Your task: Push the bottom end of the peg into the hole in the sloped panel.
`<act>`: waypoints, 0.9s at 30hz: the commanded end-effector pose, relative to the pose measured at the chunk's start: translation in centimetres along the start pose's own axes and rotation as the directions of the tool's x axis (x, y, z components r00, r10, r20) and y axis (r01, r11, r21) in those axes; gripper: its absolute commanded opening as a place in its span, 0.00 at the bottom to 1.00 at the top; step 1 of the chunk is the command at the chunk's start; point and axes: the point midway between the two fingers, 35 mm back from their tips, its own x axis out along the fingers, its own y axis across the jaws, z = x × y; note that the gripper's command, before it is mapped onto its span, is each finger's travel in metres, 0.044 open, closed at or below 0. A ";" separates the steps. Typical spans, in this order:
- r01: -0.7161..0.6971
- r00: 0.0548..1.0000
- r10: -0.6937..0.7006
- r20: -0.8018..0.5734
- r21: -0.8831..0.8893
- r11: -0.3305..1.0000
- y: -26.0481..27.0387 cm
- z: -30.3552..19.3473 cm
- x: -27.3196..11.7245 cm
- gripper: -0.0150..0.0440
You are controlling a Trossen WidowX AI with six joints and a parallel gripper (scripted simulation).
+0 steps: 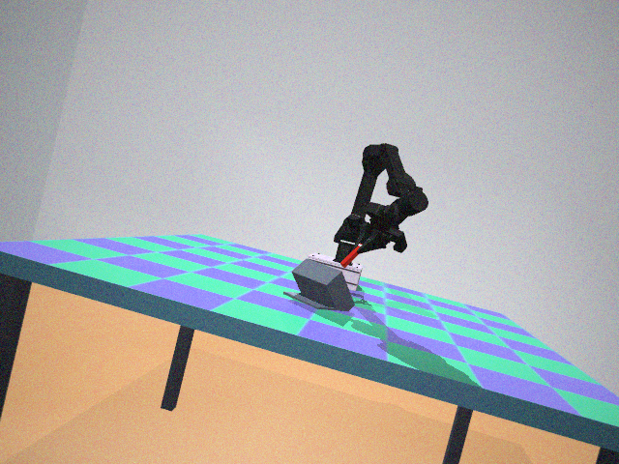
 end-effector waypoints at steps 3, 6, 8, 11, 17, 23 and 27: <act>-0.002 1.000 0.001 0.014 0.015 1.000 0.1 -0.1 0.1 0.25; -0.006 1.000 0.005 0.020 0.024 1.000 0.3 -0.1 0.5 0.25; -0.009 1.000 0.008 0.025 0.030 1.000 0.4 -0.1 0.8 0.25; -0.013 0.999 0.012 0.032 0.039 0.999 0.6 -0.1 1.2 0.25; -0.022 0.999 0.019 0.047 0.058 0.998 0.9 -0.1 2.0 0.25; -0.028 0.998 0.024 0.058 0.069 0.997 1.0 -0.1 2.4 0.25; -0.031 0.997 0.026 0.069 0.075 0.997 1.1 -0.2 2.7 0.25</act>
